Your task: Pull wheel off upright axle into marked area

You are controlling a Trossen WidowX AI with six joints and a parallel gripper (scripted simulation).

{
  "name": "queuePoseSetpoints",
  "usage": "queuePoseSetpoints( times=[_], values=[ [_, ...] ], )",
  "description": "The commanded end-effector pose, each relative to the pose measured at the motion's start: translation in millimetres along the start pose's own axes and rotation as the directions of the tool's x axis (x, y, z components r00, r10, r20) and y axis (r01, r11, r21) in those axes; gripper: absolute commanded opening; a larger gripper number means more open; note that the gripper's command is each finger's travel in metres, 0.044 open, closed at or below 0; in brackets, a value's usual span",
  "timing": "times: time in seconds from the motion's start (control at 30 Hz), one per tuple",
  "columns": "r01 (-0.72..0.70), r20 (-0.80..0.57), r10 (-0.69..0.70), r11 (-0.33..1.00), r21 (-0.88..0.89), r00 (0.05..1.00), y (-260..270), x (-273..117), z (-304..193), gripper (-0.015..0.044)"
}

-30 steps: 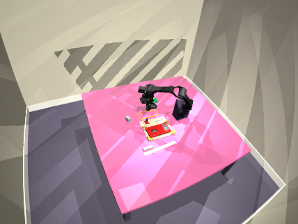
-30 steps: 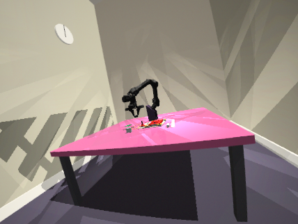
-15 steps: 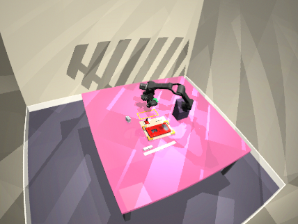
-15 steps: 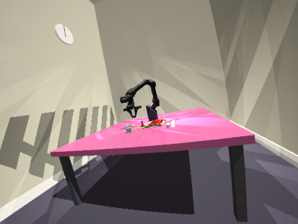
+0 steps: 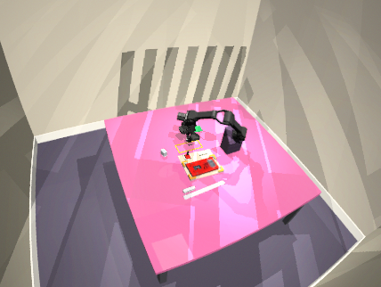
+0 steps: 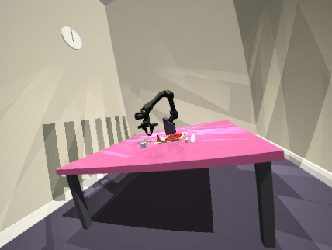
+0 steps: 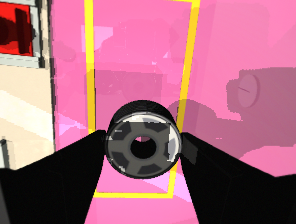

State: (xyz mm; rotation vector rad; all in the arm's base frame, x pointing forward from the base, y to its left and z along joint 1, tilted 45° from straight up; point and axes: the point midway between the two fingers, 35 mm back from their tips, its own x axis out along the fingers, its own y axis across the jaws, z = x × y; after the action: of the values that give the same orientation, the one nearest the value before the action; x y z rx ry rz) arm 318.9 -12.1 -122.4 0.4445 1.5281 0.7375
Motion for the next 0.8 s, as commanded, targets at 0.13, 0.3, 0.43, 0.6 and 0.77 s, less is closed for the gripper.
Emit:
queuePoseSetpoints(
  times=[0.13,0.3,0.43,0.6,0.77],
  values=[
    [-0.019,-0.013,0.019,1.000,0.015,1.000,3,57,-8,0.0000],
    [-0.020,-0.013,0.020,1.000,0.015,1.000,4,61,-8,0.0000],
    [-0.014,-0.021,0.014,1.000,0.004,1.000,5,58,-7,0.0079],
    [-0.014,-0.021,0.014,1.000,0.004,1.000,5,58,-7,0.0210],
    [-0.014,-0.019,0.014,1.000,0.006,1.000,4,48,-6,0.0300]
  ],
)
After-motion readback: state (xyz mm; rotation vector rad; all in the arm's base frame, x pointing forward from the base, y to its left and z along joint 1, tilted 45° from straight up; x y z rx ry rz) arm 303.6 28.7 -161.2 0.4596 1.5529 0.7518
